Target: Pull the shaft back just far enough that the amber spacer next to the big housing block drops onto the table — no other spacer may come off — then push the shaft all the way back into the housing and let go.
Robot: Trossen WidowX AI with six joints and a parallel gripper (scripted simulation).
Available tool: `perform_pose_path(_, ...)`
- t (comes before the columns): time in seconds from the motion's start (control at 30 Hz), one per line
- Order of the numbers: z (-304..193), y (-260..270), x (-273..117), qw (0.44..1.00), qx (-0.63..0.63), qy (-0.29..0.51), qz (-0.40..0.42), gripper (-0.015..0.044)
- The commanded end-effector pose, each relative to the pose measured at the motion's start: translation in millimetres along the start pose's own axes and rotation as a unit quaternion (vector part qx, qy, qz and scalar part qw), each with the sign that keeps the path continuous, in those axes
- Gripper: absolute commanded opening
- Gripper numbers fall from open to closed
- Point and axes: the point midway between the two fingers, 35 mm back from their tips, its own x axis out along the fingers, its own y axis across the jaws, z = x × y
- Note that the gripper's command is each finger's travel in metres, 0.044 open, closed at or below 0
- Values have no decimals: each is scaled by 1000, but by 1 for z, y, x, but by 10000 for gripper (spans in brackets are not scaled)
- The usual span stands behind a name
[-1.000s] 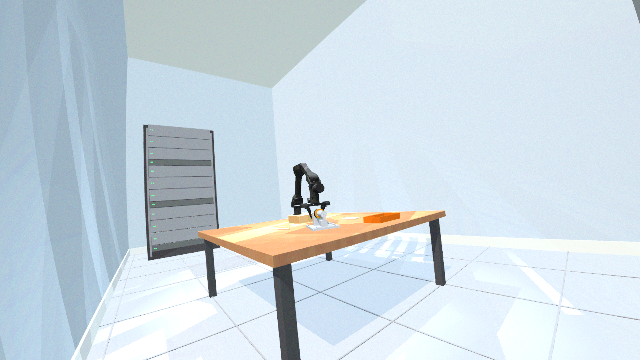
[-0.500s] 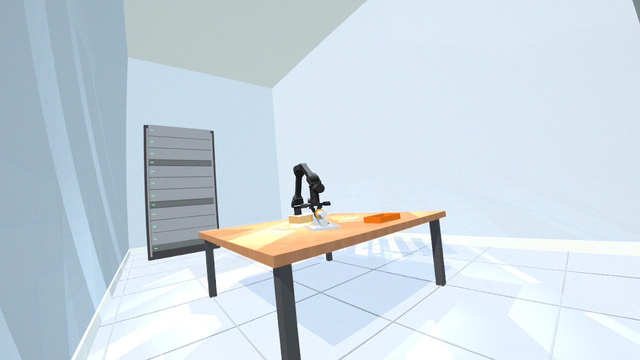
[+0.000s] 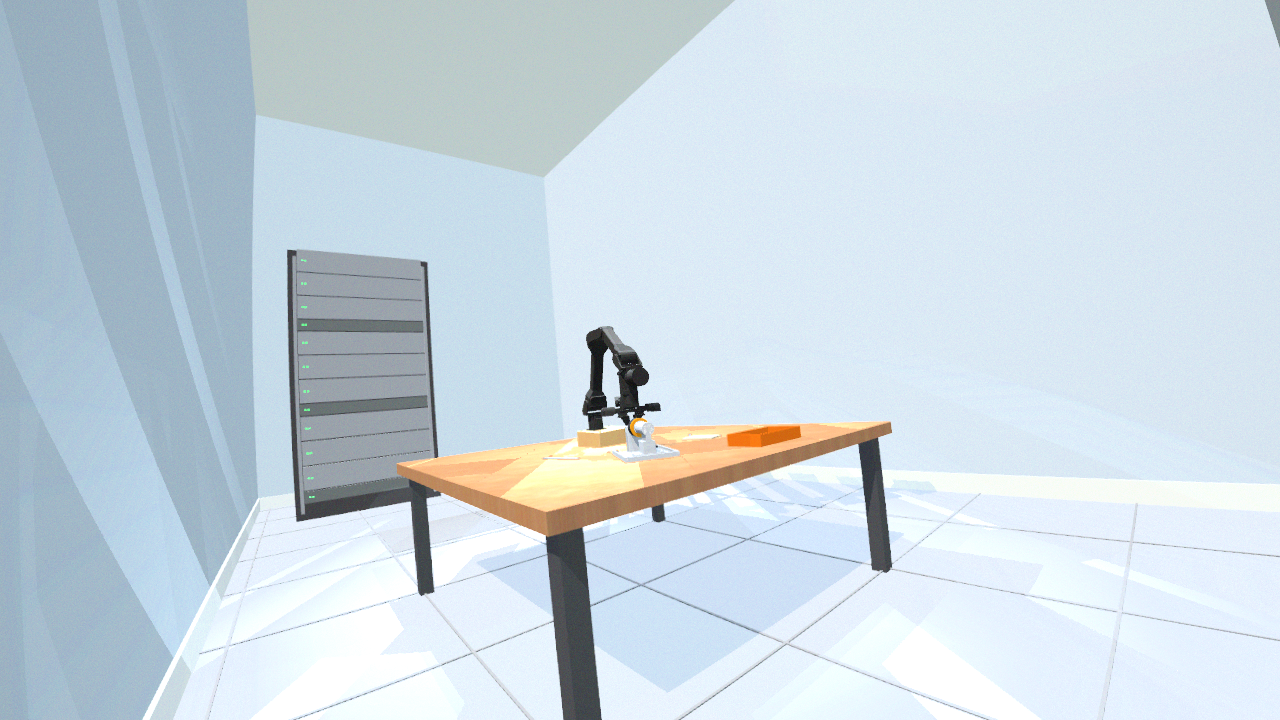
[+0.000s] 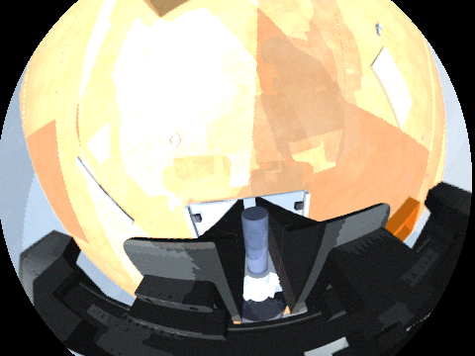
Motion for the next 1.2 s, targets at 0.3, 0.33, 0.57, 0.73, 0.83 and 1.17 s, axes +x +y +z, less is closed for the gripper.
perform_pose_path(0.3, 11, 0, -1, 1000, 1, -1, -1, 0)
perform_pose_path(0.33, 11, 0, -1, 1000, 1, -1, -1, 0)
perform_pose_path(0.57, 11, 0, -1, 1000, 1, -1, -1, 0)
perform_pose_path(0.73, 12, 0, -1, 1000, 1, -1, -1, 0)
perform_pose_path(0.83, 12, 0, -1, 1000, 1, -1, -1, 0)
perform_pose_path(1.17, 13, 0, -1, 1000, 1, -2, -1, 0)
